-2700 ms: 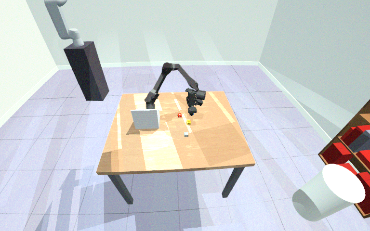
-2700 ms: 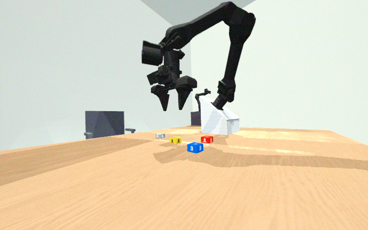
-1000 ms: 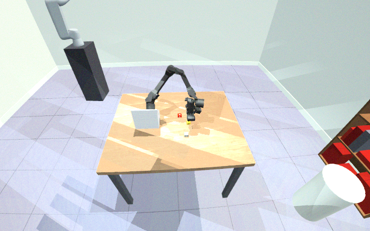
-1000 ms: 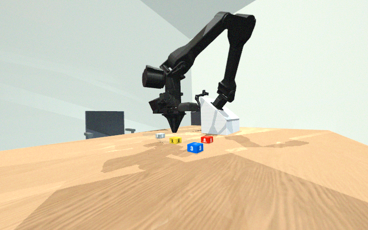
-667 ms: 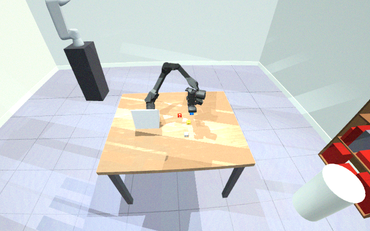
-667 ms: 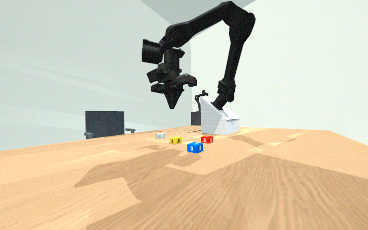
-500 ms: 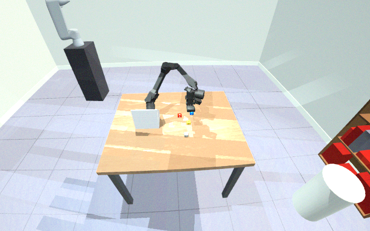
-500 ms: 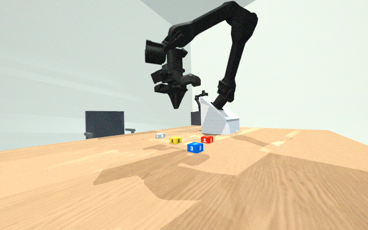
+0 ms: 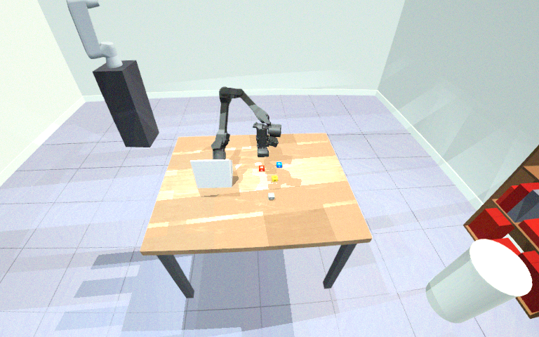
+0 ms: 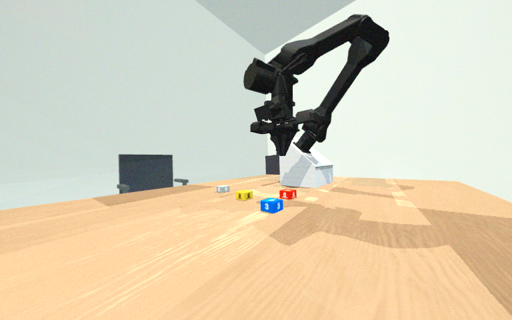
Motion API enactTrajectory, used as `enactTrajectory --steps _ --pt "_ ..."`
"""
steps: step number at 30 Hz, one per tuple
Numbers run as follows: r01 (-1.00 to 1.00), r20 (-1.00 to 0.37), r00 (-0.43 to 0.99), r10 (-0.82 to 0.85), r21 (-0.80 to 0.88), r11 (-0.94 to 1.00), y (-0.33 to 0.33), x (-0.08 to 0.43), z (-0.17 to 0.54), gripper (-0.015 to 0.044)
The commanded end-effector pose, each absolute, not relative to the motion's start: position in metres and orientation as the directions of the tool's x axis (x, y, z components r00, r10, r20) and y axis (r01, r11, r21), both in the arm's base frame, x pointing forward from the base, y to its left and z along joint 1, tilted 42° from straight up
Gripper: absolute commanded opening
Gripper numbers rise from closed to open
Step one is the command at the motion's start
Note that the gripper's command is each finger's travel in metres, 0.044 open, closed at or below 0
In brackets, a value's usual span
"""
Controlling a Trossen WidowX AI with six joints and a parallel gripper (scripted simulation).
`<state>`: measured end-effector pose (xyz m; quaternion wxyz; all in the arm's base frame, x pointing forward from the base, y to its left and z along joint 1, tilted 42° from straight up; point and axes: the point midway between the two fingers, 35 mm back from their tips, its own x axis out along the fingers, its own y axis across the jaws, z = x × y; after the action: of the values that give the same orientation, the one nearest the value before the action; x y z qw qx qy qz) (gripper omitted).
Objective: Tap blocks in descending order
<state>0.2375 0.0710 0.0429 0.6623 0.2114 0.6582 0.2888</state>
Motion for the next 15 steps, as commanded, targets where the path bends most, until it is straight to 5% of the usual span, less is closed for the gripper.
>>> enactTrajectory --steps 1,15 --pt "-0.097 -0.744 -0.054 0.666 0.667 0.738 0.1 0.23 0.012 0.002" --pt "-0.097 -0.74 -0.055 0.67 0.672 0.735 0.125 0.225 -0.013 0.002"
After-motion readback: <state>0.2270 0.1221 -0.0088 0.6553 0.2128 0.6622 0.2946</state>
